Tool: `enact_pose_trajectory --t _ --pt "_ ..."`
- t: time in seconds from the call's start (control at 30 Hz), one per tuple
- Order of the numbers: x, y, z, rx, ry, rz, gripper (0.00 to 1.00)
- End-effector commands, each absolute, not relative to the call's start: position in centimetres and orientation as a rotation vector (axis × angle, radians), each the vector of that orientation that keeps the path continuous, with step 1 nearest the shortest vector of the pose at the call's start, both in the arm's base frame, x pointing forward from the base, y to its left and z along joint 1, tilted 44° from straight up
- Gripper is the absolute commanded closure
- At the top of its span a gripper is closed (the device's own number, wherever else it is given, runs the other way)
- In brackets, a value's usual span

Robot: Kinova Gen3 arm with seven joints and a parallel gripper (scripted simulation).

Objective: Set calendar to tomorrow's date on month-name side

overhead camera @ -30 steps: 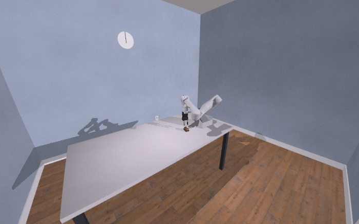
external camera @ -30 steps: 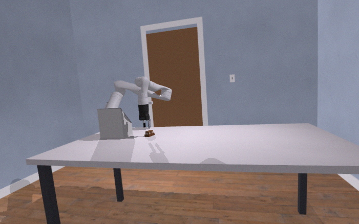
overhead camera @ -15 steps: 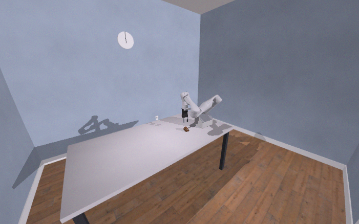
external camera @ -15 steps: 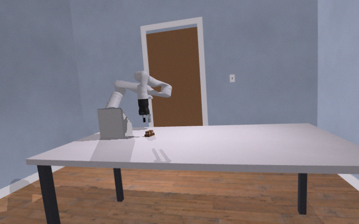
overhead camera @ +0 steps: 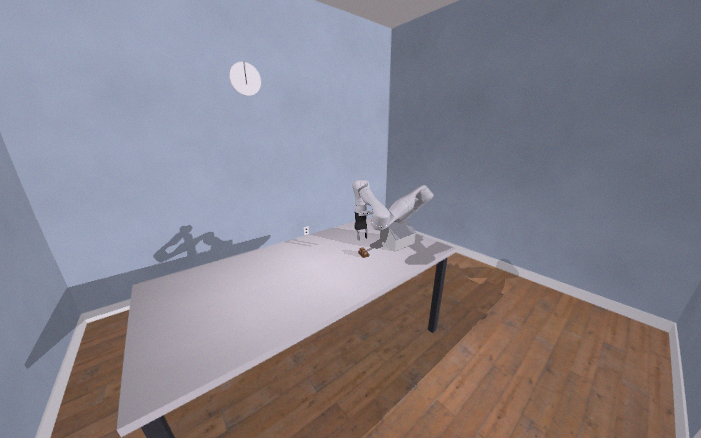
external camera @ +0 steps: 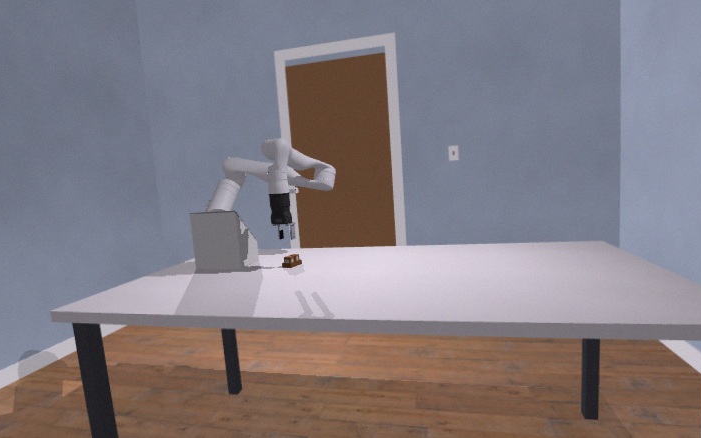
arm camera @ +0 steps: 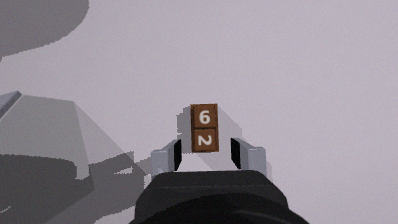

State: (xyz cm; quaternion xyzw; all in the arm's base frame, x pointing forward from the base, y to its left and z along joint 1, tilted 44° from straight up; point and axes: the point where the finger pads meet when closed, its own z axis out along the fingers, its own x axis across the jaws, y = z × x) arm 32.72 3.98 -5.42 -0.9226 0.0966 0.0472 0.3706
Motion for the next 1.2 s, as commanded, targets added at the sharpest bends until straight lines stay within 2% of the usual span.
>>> enact_pose_trajectory --t 0.0,0.43,1.17 --pt "32.8 3.9 -5.4 -2.367 0.249 0.119 0.0" --pt "32.8 3.4 -4.8 -2.367 0.249 0.119 0.0" --pt "32.9 -1.0 -0.2 -2.367 0.249 0.119 0.0"
